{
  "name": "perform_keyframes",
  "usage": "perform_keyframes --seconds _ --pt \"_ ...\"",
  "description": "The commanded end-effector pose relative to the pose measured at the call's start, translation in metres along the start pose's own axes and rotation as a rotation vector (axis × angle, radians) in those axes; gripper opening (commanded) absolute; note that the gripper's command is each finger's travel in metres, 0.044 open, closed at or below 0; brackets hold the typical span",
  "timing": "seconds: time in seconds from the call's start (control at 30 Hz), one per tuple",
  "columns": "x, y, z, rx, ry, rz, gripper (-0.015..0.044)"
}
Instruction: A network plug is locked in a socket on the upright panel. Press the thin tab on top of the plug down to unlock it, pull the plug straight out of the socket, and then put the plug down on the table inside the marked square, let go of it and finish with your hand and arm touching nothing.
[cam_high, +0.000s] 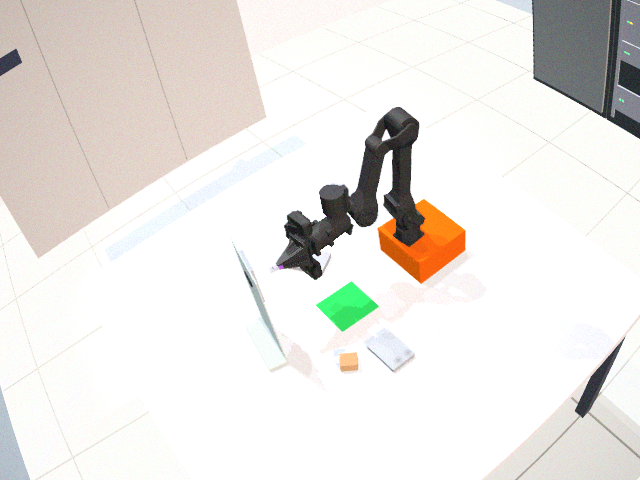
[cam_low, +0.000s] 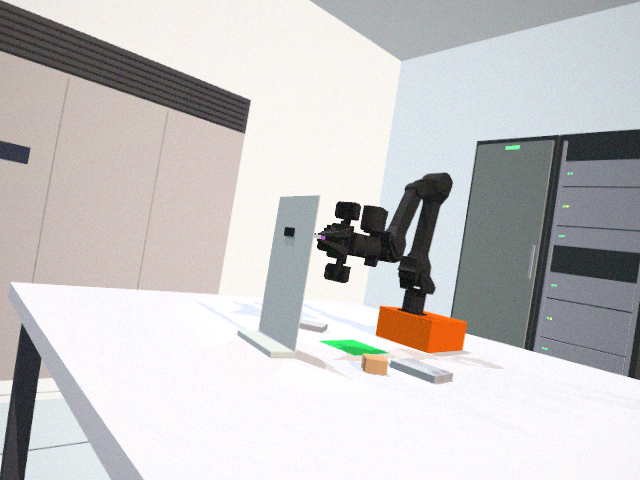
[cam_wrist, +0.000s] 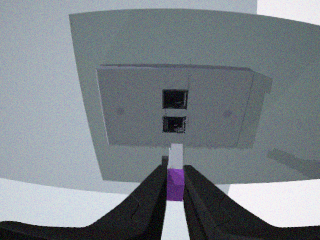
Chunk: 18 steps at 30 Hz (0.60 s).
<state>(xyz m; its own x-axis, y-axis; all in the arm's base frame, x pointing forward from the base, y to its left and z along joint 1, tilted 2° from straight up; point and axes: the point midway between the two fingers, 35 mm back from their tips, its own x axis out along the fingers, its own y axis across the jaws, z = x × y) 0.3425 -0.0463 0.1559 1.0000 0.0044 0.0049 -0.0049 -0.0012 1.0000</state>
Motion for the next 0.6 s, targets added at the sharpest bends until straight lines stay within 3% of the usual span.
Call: perform_keyframes --seconds 0.0,0.57 --pt "-0.0038 -0.0034 -0.0015 0.006 0.006 -0.011 0.0000" --pt "-0.0121 -0.0035 -0.0021 0.006 0.006 -0.012 0.0000"
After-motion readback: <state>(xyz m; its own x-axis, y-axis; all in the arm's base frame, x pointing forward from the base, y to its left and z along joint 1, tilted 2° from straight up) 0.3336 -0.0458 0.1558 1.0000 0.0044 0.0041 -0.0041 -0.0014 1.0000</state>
